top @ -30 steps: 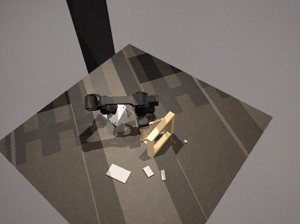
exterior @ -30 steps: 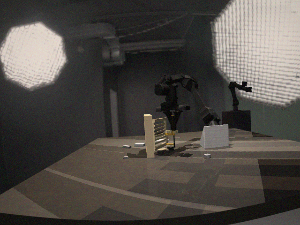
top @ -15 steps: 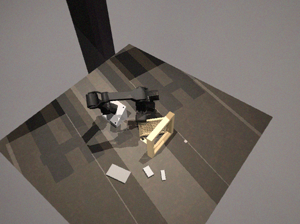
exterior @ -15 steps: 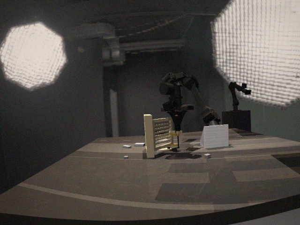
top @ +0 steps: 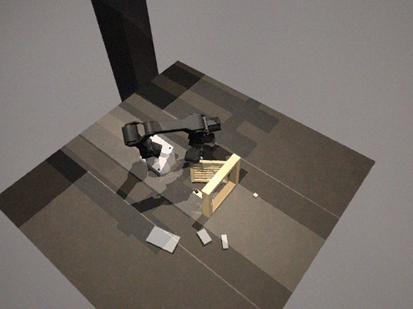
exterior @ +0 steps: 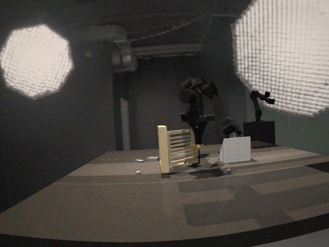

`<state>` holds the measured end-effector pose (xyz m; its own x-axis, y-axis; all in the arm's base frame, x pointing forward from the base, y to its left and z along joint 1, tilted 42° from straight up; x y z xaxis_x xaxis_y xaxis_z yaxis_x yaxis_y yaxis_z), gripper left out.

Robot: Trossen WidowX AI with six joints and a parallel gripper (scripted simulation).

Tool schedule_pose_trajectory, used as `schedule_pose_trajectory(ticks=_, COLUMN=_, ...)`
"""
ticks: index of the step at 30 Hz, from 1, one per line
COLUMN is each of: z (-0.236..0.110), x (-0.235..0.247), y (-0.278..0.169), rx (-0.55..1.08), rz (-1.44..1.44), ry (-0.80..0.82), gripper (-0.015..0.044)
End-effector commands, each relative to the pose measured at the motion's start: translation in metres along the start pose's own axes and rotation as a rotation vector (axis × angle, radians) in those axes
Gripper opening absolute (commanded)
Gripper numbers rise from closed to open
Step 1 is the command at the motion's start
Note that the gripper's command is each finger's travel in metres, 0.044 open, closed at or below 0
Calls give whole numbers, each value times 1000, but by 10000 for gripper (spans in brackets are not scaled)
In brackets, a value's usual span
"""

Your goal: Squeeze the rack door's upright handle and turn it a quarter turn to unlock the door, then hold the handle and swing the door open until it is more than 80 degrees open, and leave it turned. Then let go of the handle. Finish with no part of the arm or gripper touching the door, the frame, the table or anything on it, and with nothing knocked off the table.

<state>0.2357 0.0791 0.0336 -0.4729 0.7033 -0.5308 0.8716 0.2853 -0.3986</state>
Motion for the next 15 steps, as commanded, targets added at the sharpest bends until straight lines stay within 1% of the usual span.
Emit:
schedule_pose_trajectory(ticks=1, z=0, x=8, y=4, rx=-2, rz=88, ry=1, gripper=26)
schedule_pose_trajectory(ticks=15, z=-1, x=38, y=20, rx=-3, rz=314, ry=3, gripper=26)
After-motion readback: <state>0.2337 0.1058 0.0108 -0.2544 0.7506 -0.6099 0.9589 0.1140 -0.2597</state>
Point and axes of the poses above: the point midway between the two fingers, 35 mm back from their tips, its own z axis out along the fingers, its own x axis across the jaws, y = z × x, the point moved 1 cm from there along -z, back along the fingers, and after that the axes turned 9 degrees about -z, right-handed, at the moved point
